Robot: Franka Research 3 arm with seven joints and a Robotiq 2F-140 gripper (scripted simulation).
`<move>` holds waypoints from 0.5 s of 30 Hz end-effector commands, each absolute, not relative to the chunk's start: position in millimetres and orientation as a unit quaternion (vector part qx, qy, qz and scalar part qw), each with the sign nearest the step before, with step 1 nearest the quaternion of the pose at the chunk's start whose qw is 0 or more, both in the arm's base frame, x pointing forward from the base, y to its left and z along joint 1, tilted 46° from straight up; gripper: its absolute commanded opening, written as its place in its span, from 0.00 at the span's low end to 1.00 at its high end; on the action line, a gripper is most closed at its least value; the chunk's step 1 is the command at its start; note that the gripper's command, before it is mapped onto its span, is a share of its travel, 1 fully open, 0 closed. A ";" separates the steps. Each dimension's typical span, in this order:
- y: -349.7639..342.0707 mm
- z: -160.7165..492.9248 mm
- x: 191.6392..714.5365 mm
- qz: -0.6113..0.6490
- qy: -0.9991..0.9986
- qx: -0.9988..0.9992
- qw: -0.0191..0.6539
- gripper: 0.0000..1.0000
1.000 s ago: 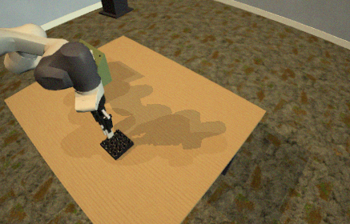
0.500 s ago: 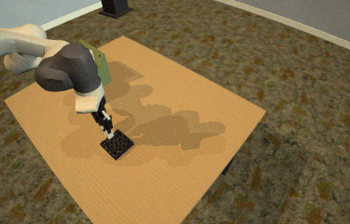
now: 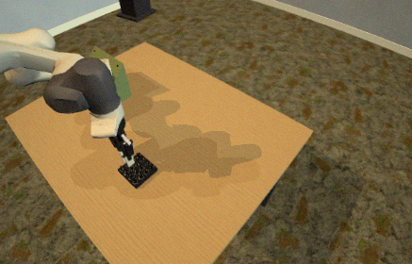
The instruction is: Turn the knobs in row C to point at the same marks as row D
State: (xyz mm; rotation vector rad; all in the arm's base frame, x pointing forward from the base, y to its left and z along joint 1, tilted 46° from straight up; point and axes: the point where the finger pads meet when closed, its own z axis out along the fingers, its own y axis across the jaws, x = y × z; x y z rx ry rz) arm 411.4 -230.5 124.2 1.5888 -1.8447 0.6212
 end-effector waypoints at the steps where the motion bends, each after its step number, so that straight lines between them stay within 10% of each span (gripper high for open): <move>1: -233.2 120.6 411.9 0.238 -0.700 0.600 0.306 0.12; 15: -242.8 111.2 409.8 0.238 -0.700 0.600 0.306 0.12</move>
